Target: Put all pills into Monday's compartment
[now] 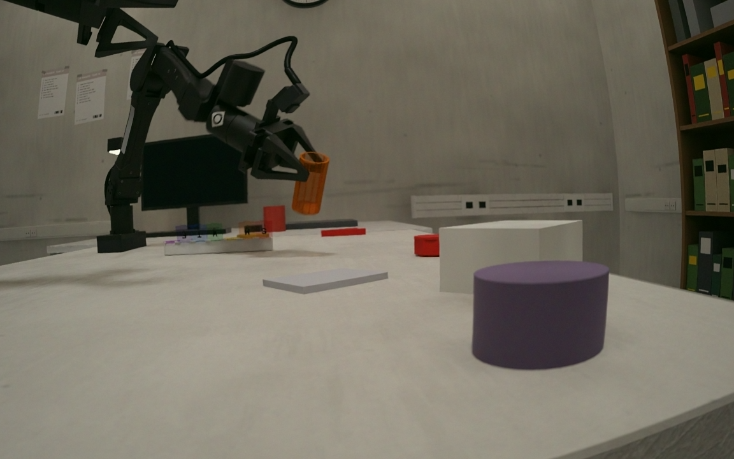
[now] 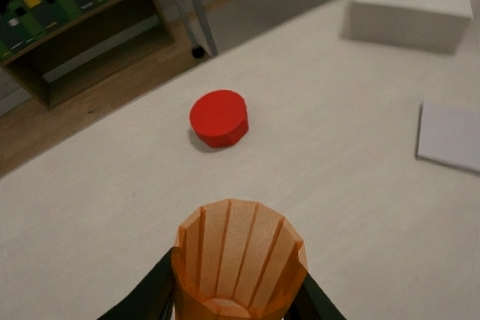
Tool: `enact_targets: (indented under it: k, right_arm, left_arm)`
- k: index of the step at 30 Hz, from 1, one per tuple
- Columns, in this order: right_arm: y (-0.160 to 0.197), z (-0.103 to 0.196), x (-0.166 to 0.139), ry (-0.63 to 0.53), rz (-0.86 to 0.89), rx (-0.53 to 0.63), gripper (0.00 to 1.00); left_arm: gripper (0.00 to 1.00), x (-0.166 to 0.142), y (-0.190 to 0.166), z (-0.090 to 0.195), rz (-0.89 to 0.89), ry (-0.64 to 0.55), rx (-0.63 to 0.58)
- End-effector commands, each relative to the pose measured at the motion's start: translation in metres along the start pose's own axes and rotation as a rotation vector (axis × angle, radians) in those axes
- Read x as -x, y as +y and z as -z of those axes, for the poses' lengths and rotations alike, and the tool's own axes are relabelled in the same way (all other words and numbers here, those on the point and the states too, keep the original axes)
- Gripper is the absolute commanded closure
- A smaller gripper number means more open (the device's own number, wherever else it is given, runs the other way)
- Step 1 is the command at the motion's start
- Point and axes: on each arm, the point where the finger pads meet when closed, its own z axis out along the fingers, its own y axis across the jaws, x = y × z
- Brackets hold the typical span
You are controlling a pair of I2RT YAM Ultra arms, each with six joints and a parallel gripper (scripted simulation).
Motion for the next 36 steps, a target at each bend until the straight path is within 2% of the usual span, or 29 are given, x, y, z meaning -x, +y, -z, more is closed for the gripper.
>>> enact_targets:
  k: [1, 4, 12, 17, 21, 29, 36]
  right_arm:
    - [-0.002, 0.004, 0.001, -0.019, -0.003, -0.004, 0.00]
    - [-0.002, 0.004, 0.001, -0.019, -0.003, -0.004, 0.00]
    - [-0.002, 0.004, 0.001, -0.019, -0.003, -0.004, 0.00]
    - [-0.002, 0.004, 0.001, -0.019, -0.003, -0.004, 0.00]
    - [-0.002, 0.004, 0.001, -0.019, -0.003, -0.004, 0.00]
    - [-0.002, 0.004, 0.001, -0.019, -0.003, -0.004, 0.00]
    - [-0.002, 0.004, 0.001, -0.019, -0.003, -0.004, 0.00]
  left_arm:
    - [0.64, 0.032, 0.011, 0.007, 0.157, -0.184, 0.110]
    - [0.64, 0.032, 0.012, 0.007, 0.181, -0.199, 0.123]
    - [0.64, 0.025, 0.012, 0.011, 0.403, -0.342, 0.247]
    - [0.64, 0.024, 0.007, 0.009, 0.452, -0.375, 0.272]
    - [0.64, 0.023, 0.005, 0.007, 0.456, -0.377, 0.273]
    - [0.64, 0.016, -0.002, -0.006, 0.416, -0.305, 0.277]
    - [0.64, 0.049, -0.013, -0.033, 0.417, -0.291, 0.288]
